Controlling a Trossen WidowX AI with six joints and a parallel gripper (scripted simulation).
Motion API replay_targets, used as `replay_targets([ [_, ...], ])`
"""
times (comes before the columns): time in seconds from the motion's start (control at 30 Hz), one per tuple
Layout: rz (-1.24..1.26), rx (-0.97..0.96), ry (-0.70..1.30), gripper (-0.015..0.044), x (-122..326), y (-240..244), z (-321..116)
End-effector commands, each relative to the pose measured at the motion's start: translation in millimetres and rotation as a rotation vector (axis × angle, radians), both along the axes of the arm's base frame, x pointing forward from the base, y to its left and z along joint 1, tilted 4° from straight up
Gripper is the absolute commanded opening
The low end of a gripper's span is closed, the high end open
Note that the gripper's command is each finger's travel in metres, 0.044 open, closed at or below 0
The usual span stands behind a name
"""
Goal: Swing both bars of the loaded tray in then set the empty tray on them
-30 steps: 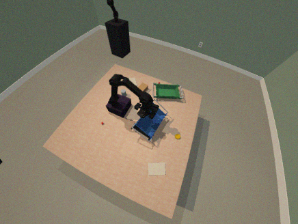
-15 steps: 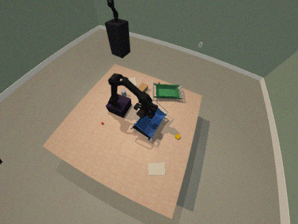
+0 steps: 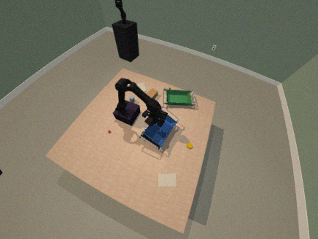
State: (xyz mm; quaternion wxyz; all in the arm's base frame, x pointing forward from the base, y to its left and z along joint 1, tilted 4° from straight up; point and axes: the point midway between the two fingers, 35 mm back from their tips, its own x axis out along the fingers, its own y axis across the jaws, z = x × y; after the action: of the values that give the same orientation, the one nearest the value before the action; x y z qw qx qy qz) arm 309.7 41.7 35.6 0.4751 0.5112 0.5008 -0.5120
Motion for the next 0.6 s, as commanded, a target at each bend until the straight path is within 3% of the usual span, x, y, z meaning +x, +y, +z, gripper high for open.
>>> replay_targets([
  [0.0, -0.002, 0.001, 0.008, 0.0000, -3.7, 0.6, -3.6],
  [0.57, -0.002, 0.001, 0.008, 0.0000, -10.2, 1.4, -16.8],
])
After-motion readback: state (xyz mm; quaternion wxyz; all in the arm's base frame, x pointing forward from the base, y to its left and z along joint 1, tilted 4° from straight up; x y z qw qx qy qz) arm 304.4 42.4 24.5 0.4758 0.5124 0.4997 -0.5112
